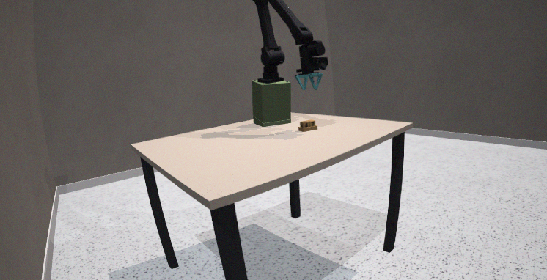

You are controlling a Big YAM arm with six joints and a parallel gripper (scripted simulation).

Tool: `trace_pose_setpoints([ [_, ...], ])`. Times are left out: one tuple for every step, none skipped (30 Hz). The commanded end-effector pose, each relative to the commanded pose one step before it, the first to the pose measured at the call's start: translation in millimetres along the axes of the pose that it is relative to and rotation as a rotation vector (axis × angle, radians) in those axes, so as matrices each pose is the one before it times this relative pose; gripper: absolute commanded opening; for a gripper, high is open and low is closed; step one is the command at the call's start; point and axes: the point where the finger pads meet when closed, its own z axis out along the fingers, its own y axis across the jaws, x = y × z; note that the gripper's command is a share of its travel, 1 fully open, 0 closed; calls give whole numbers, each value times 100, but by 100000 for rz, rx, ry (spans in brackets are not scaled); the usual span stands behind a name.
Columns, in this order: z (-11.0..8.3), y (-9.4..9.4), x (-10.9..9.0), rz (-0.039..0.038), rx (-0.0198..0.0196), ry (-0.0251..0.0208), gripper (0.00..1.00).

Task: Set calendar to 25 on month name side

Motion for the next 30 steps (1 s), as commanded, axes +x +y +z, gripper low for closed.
trace_pose_setpoints([
  [-1744,-1142,-581,-185,1692,-431,100],
  [-474,-559,-94,111,1036,-192,100],
  [-165,-14,5,-7,25,3,100],
  [-107,-16,45,92,16,30,100],
  [156,456,115,39,-857,187,100],
  [192,466,83,-75,-866,166,100],
  [164,134,17,-79,-636,118,100],
  [329,193,23,-58,-1239,232,100],
  [45,26,2,-7,-169,23,100],
  [0,2,0,-1,-2,-2,100],
  [0,-85,-16,14,343,-64,100],
  [0,-29,-5,5,118,-22,100],
  [0,0,0,0,-1,0,100],
  [0,0,0,0,0,0,100],
  [0,0,0,0,0,0,100],
  [-2,-3,7,5,1,6,100],
  [0,0,0,0,-1,0,100],
  [0,0,0,0,1,0,100],
  [0,0,0,0,0,0,100],
  [0,0,0,0,-1,0,100],
  [0,0,0,0,0,0,100],
  [0,0,0,0,0,0,100],
  [0,0,0,0,0,0,100],
  [0,0,0,0,0,0,100],
  [0,0,0,0,0,0,100],
  [0,0,0,0,0,0,100],
  [0,0,0,0,0,0,100],
  [0,0,0,0,0,0,100],
  [0,0,0,0,0,0,100],
  [0,0,0,0,0,0,100],
])
